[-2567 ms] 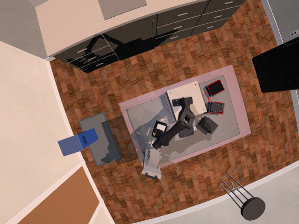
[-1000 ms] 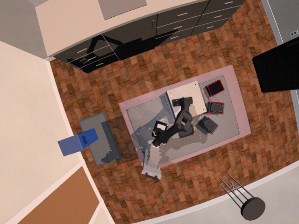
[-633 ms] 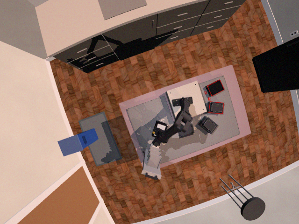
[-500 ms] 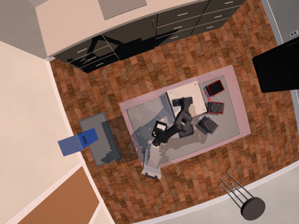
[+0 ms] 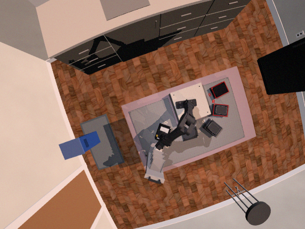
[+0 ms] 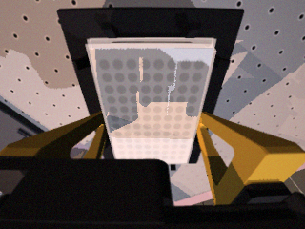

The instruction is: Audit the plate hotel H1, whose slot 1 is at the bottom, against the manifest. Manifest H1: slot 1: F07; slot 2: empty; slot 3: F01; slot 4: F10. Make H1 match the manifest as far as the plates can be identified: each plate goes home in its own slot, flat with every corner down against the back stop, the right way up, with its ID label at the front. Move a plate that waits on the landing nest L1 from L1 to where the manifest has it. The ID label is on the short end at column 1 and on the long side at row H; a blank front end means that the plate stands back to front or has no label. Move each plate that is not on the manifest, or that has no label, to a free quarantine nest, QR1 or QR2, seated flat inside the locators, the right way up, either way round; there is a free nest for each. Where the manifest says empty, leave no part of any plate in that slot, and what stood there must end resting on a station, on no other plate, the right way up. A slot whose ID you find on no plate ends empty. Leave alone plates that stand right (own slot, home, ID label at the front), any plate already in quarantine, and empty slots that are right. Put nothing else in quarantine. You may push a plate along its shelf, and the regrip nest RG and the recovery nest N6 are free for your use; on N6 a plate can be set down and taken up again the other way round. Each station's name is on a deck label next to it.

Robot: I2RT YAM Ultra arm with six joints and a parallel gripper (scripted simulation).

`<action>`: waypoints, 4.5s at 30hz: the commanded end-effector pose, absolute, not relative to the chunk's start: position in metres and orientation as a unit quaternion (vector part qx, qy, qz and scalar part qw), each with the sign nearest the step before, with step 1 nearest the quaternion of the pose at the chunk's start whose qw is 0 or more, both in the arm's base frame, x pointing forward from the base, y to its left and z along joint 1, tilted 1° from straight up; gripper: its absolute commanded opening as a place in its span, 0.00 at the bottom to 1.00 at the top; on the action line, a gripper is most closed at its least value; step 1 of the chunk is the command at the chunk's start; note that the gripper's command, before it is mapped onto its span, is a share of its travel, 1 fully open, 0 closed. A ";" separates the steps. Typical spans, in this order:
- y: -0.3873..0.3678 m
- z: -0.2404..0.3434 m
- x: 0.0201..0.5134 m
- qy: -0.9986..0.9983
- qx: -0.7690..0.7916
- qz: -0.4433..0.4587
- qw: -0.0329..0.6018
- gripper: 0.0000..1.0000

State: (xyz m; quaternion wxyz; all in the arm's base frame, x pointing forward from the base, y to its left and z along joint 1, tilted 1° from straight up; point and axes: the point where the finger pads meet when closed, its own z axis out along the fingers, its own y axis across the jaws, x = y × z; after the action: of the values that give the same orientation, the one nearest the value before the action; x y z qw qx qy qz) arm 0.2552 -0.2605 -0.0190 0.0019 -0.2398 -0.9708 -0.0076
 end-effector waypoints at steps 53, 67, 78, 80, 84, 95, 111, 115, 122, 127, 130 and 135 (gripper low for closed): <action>-0.263 0.029 0.257 -0.971 -0.241 -0.004 -0.005 0.86; -0.263 0.041 0.257 -0.971 -0.241 -0.004 -0.005 0.86; -0.263 0.050 0.257 -0.971 -0.241 -0.004 -0.005 0.86; -0.263 0.054 0.257 -0.971 -0.241 -0.004 -0.005 0.86; -0.263 0.064 0.257 -0.971 -0.241 -0.004 -0.005 0.86; -0.263 0.088 0.257 -0.971 -0.241 -0.004 -0.005 0.86; -0.263 0.128 0.256 -0.971 -0.241 -0.004 -0.005 0.86; -0.263 0.136 0.256 -0.971 -0.241 -0.004 -0.005 0.86; -0.263 0.155 0.256 -0.971 -0.241 -0.004 -0.005 0.86; -0.263 0.162 0.256 -0.971 -0.241 -0.004 -0.005 0.86; -0.263 0.162 0.256 -0.971 -0.241 -0.004 -0.005 0.86; -0.249 0.162 0.264 -0.980 -0.200 -0.004 -0.005 0.86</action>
State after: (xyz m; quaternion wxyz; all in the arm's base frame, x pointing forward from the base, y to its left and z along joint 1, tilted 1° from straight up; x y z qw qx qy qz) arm 0.2604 -0.2571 0.1559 -0.0007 -0.2235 -0.9747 -0.0059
